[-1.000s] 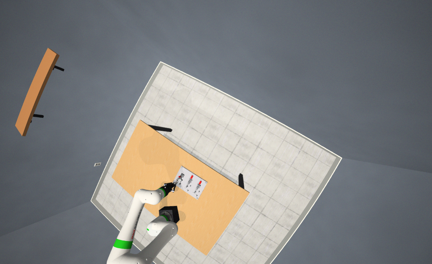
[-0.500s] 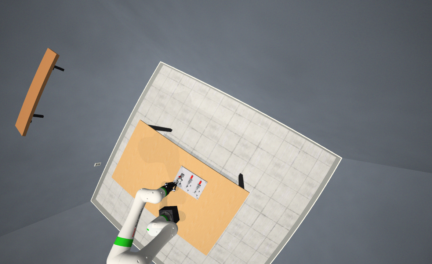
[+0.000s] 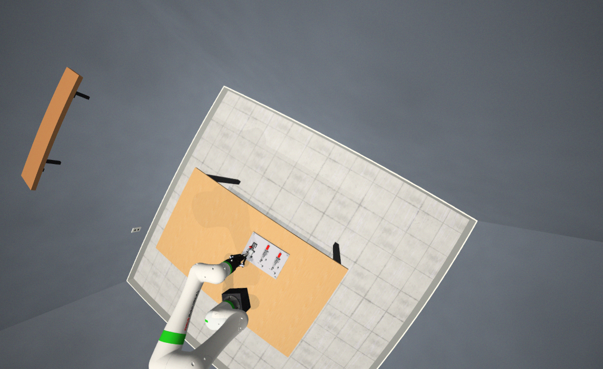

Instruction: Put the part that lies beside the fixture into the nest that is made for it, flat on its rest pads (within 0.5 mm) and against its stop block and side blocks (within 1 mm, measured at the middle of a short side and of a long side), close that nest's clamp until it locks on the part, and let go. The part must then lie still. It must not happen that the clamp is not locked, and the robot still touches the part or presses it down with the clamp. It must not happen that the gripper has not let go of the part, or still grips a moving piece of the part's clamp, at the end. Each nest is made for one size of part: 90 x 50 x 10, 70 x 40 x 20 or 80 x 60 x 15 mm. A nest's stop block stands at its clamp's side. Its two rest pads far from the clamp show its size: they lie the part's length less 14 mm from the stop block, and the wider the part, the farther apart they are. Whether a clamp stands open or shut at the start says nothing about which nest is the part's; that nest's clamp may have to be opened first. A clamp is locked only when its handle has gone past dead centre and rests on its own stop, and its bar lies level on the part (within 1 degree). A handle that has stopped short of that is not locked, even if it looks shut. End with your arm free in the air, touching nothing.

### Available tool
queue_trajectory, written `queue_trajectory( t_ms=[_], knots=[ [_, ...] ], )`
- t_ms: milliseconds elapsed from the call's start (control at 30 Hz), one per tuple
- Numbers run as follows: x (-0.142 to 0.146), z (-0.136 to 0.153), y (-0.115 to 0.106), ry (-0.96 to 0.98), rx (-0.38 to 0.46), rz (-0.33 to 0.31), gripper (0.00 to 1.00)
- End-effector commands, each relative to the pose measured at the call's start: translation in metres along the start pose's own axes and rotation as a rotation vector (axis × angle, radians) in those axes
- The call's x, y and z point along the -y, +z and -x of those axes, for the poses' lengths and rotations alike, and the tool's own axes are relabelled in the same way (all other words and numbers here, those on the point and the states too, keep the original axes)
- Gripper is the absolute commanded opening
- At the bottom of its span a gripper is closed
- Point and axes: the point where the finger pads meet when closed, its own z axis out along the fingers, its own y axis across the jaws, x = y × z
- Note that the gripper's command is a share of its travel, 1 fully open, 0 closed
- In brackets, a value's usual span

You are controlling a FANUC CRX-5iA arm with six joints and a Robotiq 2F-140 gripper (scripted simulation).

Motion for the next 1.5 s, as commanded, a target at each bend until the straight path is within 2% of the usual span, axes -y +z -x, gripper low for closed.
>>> queue_trajectory(
  t_ms=[0,467,867,1267,1467],
  knots=[
    [0.006,0.000,0.000,0.000,0.000,0.000,0.00],
    [0.030,0.000,0.000,0.000,0.000,0.000,0.00],
    [0.033,0.000,0.001,0.000,0.000,0.000,0.00],
    [0.033,0.000,0.028,0.000,0.000,0.000,0.00],
    [0.033,0.000,0.034,0.000,0.000,0.000,0.00]
  ],
)
